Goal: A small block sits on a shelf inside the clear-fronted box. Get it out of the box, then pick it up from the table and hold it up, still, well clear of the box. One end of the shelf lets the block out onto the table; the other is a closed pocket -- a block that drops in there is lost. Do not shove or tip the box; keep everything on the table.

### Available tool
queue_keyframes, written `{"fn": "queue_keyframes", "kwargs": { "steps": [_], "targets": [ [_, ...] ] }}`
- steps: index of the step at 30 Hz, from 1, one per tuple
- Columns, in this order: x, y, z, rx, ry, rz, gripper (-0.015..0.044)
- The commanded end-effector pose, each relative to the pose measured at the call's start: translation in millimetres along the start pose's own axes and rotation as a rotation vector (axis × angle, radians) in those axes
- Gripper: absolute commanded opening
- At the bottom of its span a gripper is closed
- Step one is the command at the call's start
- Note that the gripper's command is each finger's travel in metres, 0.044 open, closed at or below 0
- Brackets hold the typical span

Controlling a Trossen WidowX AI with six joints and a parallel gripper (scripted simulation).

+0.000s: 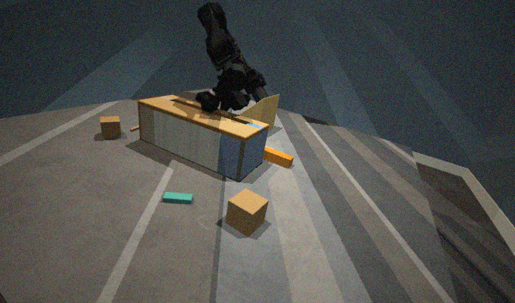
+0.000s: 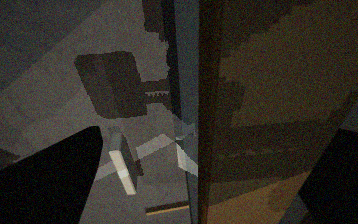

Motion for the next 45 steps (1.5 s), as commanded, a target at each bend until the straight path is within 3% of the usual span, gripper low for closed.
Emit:
{"fn": "queue_keyframes", "kwargs": {
  "steps": [1, 45],
  "targets": [
    [-1.1, -2.4, -7.1, 0.003, 0.004, -0.003, 0.0400],
    [-9.9, -12.2, -33.9, 0.004, 0.004, -0.004, 0.0400]
  ]
}}
Point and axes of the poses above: the point midway between the two fingers, 35 mm back from their tips, its own y axis back along the fingers, its own x axis across the jaws, z = x × y, the point moved 2 cm from there along y, back along the fingers, and after that the axes turned 13 degrees about -y, right-handed, at the moved point
